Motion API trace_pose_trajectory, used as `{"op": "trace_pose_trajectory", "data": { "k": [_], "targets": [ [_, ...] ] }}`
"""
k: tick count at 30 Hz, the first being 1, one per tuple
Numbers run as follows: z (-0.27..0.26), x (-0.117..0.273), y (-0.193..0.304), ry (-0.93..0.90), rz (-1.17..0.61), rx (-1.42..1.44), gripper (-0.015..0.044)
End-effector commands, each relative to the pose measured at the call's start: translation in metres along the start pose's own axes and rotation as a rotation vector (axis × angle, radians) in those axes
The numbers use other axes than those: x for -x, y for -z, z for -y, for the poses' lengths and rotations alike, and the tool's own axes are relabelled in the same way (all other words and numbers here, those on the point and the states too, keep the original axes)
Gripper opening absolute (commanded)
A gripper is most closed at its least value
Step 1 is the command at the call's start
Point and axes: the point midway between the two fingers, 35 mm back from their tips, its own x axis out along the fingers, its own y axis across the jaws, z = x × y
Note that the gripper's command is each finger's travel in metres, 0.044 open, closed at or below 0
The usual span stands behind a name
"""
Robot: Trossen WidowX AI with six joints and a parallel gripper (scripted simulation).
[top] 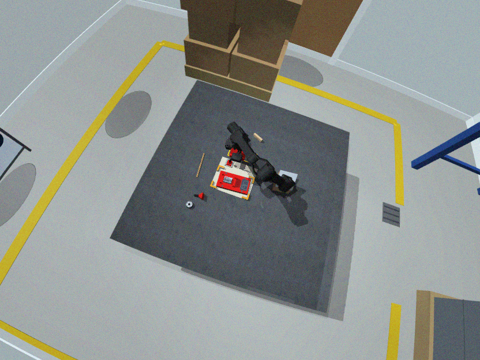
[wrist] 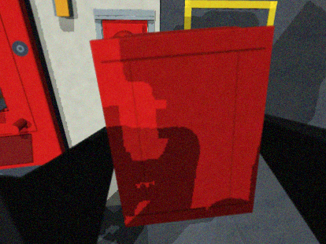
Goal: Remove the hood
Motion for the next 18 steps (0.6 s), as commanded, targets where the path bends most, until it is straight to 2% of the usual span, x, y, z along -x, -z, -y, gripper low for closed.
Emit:
{"op": "trace_pose_trajectory", "data": {
  "k": [1,7,18],
  "targets": [
    [0.028,-0.003,0.012,-0.004,-0.009,0.004,0.0000],
    [0.061,-0.005,0.030,-0.013,-0.010,0.010,0.0000],
    [0.062,-0.010,0.030,-0.014,-0.010,0.010,0.0000]
  ]
}}
